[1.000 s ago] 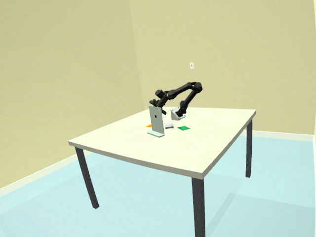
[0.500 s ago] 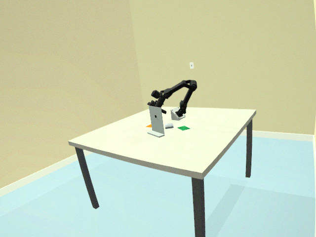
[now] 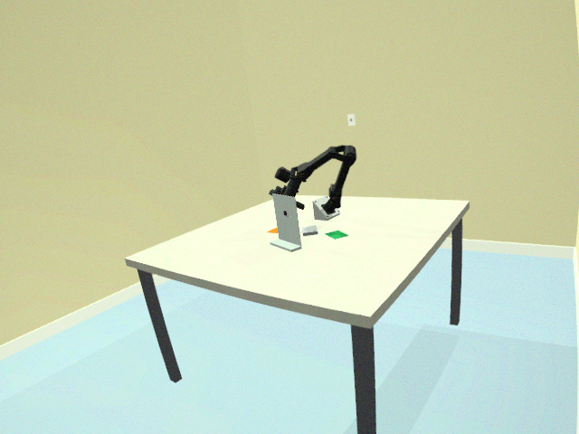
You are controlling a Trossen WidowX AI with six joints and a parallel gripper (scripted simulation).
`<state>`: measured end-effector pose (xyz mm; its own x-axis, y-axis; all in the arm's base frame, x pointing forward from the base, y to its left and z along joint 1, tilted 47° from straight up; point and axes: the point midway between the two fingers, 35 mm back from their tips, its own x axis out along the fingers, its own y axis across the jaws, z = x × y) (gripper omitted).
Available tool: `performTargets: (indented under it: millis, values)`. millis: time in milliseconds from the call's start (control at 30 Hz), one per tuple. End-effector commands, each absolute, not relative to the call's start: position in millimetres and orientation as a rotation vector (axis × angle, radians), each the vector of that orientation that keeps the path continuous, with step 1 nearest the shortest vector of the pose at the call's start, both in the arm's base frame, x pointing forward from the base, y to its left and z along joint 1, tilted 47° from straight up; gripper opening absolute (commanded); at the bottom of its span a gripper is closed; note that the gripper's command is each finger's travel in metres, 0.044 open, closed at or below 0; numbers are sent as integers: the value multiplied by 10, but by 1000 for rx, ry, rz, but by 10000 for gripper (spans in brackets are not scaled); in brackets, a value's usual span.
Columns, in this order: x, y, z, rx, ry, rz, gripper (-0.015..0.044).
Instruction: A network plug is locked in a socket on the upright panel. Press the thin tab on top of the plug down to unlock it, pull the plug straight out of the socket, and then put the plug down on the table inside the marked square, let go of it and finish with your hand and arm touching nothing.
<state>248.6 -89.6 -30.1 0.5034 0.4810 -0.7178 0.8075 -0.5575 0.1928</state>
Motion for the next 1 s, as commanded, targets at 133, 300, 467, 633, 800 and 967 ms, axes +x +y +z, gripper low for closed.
performTargets:
  millis: [133, 300, 467, 633, 800, 967]
  values:
    - [2478, -808, -388, 2245, 1061, -842, 0]
    - [2477, -758, -438, 2245, 1061, -842, 0]
    - [2474, -707, -486, 2245, 1061, -842, 0]
    - [2468, -656, -531, 2245, 1061, -842, 0]
    - [2461, -604, -573, 2246, 1062, -841, 0]
    - [2452, -552, -613, 2247, 1062, -840, 0]
